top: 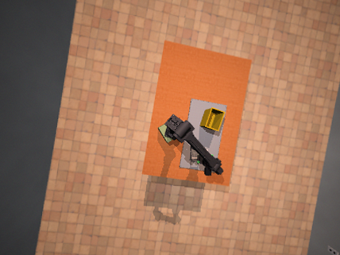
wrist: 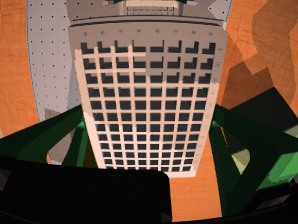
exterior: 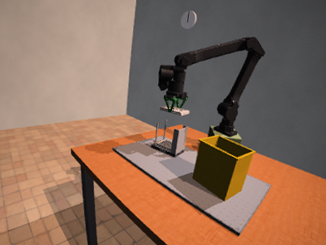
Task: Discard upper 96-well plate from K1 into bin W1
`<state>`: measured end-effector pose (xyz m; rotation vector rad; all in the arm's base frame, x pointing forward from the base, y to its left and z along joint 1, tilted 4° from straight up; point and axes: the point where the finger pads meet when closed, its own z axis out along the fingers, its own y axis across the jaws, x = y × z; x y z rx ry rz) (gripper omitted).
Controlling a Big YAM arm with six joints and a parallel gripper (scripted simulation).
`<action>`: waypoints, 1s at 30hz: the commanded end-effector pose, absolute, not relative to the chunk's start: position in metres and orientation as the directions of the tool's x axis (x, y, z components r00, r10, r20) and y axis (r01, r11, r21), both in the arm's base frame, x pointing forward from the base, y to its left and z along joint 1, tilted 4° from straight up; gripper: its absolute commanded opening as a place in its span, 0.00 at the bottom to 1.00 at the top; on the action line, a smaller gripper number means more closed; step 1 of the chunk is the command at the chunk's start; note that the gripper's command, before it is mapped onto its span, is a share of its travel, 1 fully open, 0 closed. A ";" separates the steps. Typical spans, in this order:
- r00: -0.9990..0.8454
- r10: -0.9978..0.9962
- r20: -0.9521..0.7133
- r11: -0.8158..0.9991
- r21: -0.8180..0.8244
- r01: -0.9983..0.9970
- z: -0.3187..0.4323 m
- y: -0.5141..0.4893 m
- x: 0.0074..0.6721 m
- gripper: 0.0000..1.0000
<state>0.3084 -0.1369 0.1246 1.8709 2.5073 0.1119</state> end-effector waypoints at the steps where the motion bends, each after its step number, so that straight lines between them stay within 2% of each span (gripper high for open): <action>1: -0.278 0.960 0.026 0.275 0.074 0.958 0.132 -0.145 0.312 0.00; 10: -0.278 0.960 0.026 0.275 0.074 0.958 0.132 -0.145 0.312 0.00; 20: -0.598 0.801 -0.005 0.596 0.081 0.798 0.135 -0.102 0.311 0.00; 23: -0.624 0.781 -0.032 0.624 0.096 0.776 0.147 -0.105 0.329 0.00; 30: -0.787 0.616 -0.039 0.787 0.083 0.612 0.142 -0.077 0.318 0.00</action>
